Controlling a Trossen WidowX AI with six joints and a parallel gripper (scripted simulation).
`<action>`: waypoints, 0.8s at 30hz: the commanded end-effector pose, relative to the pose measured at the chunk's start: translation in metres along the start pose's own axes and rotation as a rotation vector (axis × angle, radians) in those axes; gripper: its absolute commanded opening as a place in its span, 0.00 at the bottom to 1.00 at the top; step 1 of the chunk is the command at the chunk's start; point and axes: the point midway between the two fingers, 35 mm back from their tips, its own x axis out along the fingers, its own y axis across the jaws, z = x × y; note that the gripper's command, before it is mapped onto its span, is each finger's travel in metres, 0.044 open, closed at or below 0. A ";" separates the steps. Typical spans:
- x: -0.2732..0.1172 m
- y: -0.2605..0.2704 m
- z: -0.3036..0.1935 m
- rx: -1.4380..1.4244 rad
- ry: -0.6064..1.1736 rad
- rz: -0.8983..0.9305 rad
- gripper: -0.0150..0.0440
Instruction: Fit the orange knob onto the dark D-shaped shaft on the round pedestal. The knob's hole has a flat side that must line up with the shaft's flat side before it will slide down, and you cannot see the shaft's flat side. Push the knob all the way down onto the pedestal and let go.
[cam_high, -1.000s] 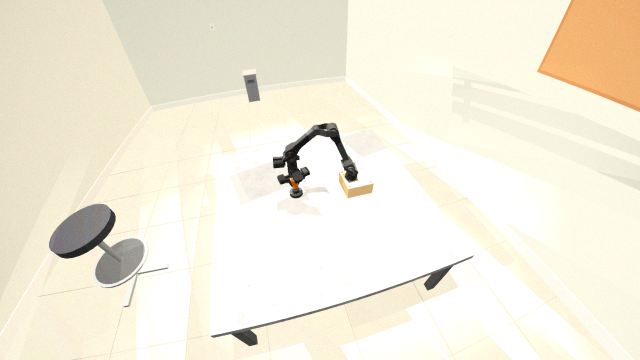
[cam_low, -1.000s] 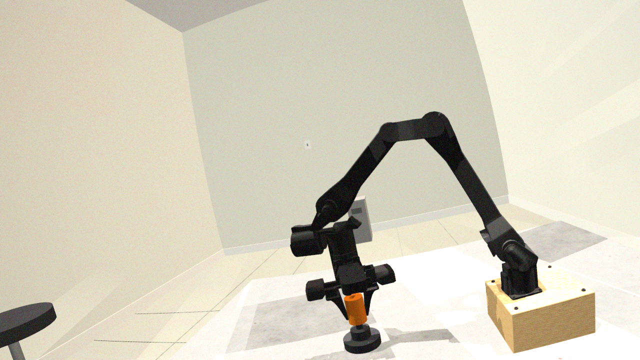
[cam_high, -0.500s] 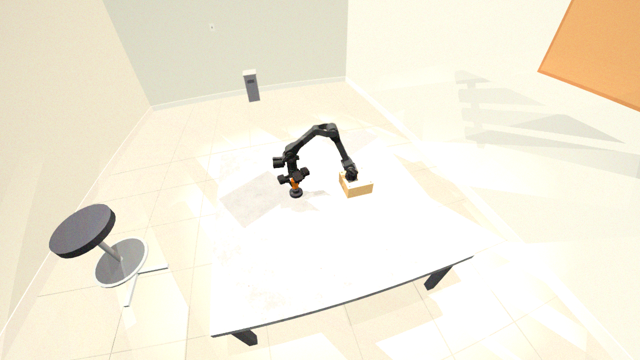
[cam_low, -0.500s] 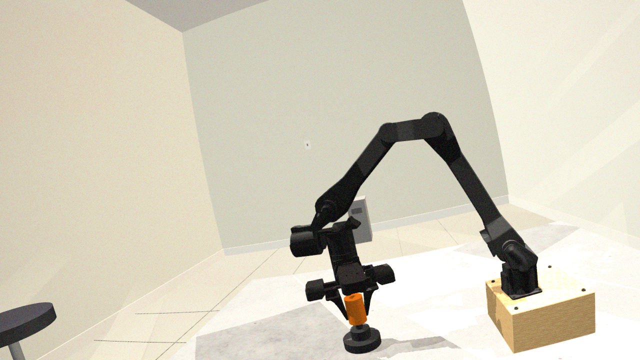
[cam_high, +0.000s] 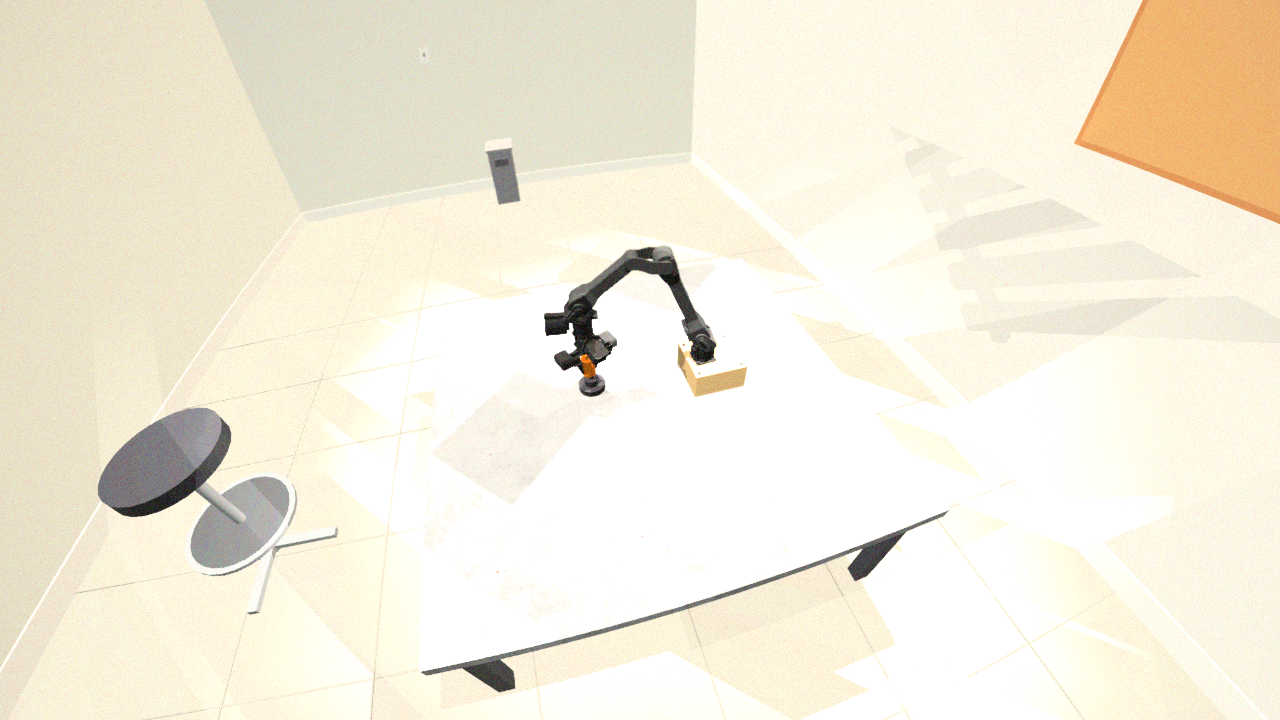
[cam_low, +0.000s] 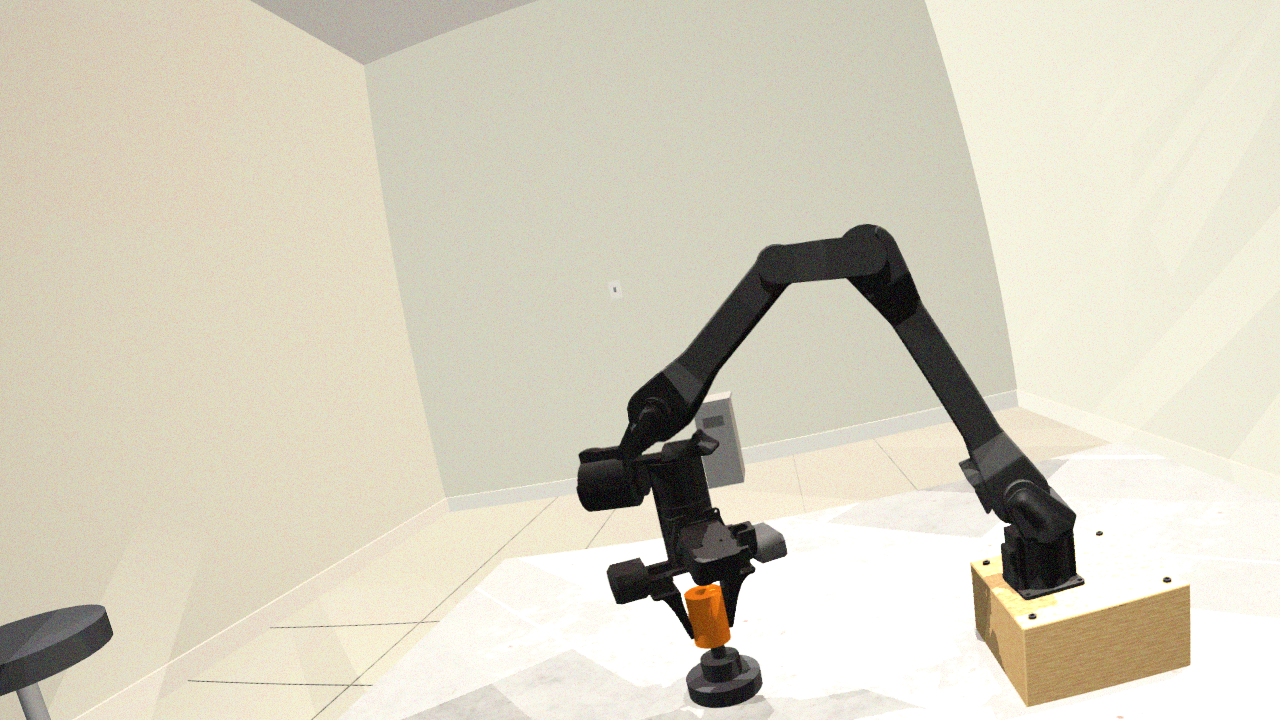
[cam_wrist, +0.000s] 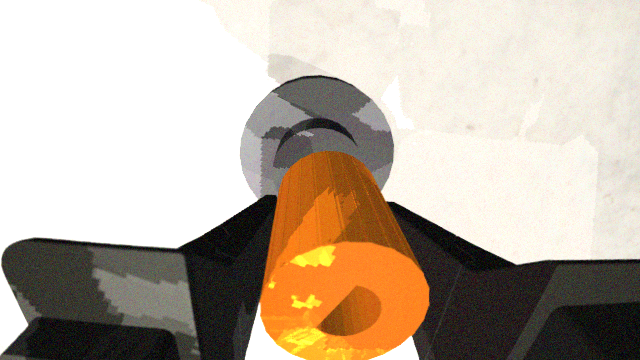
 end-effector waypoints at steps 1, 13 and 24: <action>0.000 0.000 0.000 -0.043 0.000 -0.004 0.25; 0.004 0.003 0.002 -0.043 -0.001 -0.003 0.25; 0.004 0.001 0.001 -0.043 0.000 -0.004 0.25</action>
